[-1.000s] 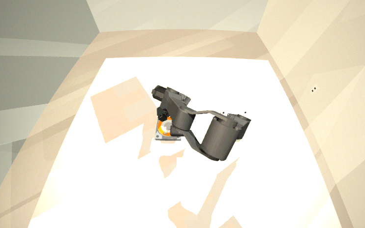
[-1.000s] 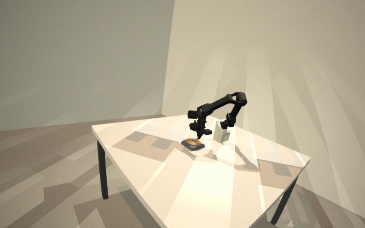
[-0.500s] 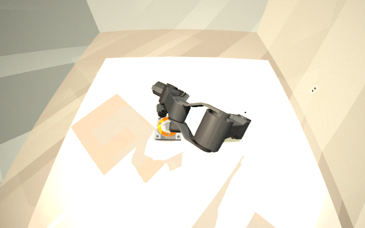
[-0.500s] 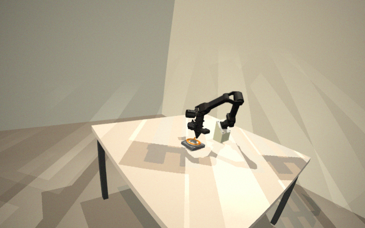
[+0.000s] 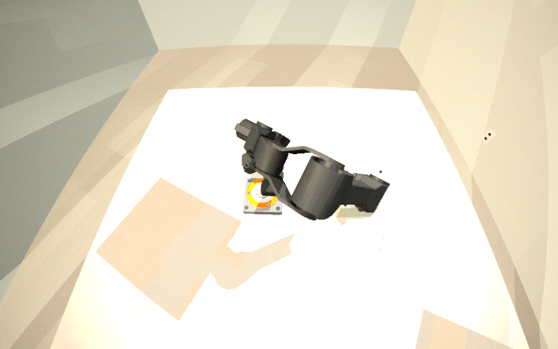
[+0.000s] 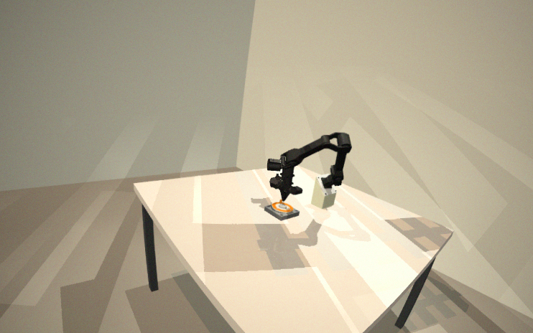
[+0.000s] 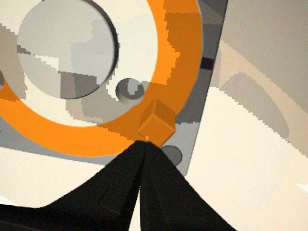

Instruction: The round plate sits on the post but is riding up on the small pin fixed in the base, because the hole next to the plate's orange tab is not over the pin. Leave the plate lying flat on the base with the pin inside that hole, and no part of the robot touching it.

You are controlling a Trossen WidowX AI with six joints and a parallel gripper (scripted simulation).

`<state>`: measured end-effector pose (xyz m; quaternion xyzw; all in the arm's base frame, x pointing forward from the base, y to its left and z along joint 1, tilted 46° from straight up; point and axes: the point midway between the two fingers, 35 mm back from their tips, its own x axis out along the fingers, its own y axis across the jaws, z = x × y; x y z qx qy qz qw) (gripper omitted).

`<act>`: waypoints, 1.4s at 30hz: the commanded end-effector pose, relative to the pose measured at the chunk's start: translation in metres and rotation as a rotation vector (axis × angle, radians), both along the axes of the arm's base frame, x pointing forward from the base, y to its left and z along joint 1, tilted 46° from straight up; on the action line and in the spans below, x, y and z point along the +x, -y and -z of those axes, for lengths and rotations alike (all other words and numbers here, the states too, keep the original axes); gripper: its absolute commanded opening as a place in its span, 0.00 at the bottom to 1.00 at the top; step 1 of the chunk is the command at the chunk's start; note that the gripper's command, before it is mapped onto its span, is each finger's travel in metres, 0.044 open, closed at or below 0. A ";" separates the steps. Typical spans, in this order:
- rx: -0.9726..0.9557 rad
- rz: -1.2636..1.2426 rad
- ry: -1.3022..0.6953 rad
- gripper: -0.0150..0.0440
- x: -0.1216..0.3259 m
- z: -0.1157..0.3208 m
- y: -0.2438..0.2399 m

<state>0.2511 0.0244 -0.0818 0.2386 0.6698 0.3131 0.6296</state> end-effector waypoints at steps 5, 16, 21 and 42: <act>-0.003 -0.003 0.005 0.25 0.009 0.004 0.006; -0.004 -0.003 0.005 0.25 0.018 0.006 0.008; -0.004 -0.003 0.005 0.25 0.020 0.006 0.008; -0.003 0.003 0.005 0.25 0.026 -0.016 0.033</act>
